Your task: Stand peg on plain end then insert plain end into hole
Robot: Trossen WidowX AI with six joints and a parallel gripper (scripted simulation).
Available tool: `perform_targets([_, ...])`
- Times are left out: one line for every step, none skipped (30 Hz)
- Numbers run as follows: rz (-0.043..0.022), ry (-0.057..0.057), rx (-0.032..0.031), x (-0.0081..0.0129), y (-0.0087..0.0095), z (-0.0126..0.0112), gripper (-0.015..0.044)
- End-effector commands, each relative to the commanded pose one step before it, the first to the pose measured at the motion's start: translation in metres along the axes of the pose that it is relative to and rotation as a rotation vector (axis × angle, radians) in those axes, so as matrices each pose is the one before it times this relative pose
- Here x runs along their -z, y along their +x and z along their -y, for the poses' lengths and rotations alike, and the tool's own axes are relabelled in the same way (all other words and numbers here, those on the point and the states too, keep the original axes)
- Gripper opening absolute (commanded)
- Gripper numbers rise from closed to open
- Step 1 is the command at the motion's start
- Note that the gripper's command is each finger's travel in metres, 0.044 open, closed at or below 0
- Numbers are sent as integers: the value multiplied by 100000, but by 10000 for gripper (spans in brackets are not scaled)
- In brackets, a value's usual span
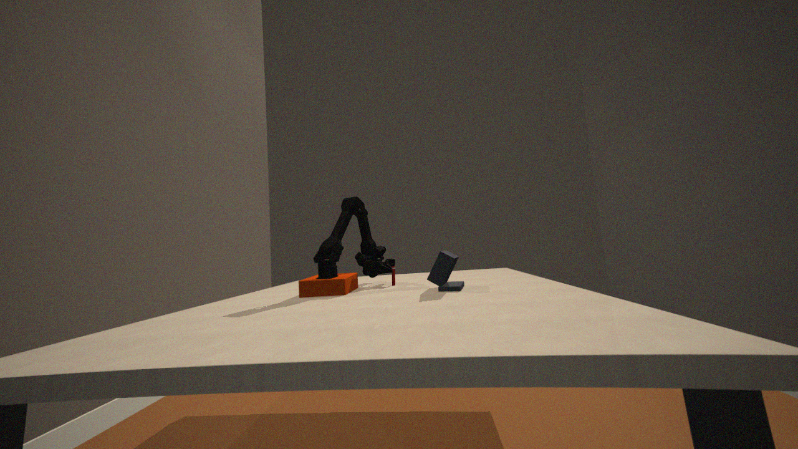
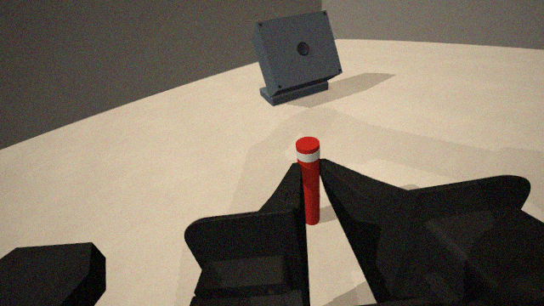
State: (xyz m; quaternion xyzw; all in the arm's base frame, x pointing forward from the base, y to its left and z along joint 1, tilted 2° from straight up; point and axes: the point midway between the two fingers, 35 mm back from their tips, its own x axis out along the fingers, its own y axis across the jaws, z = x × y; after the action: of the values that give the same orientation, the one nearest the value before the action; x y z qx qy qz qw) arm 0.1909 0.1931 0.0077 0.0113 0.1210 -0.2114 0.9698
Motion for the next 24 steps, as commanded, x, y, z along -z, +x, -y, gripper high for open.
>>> perform_targets([0,0,0,0,0,0,78])
perform_targets([0,0,0,0,0,0,104])
perform_targets([0,0,0,0,0,0,130])
perform_targets([0,0,0,0,0,0,130])
perform_targets([0,0,0,0,0,0,130])
perform_targets([0,0,0,0,0,0,130])
perform_targets([0,0,0,0,0,0,130])
perform_targets([0,0,0,0,0,0,130])
perform_targets([0,0,0,0,0,0,130])
perform_targets([0,0,0,0,0,0,130])
perform_targets([0,0,0,0,0,0,130])
perform_targets([0,0,0,0,0,0,130])
perform_targets([0,0,0,0,0,0,130])
perform_targets([0,0,0,0,0,0,130])
perform_targets([0,0,0,0,0,0,130])
perform_targets([0,0,0,0,0,0,130])
perform_targets([0,0,0,0,0,0,130])
perform_targets([0,0,0,0,0,0,130])
perform_targets([0,0,0,0,0,0,130])
perform_targets([0,0,0,0,0,0,130])
perform_targets([0,0,0,0,0,0,130])
perform_targets([0,0,0,0,0,0,130])
perform_targets([0,0,0,0,0,0,130])
perform_targets([0,0,0,0,0,0,130])
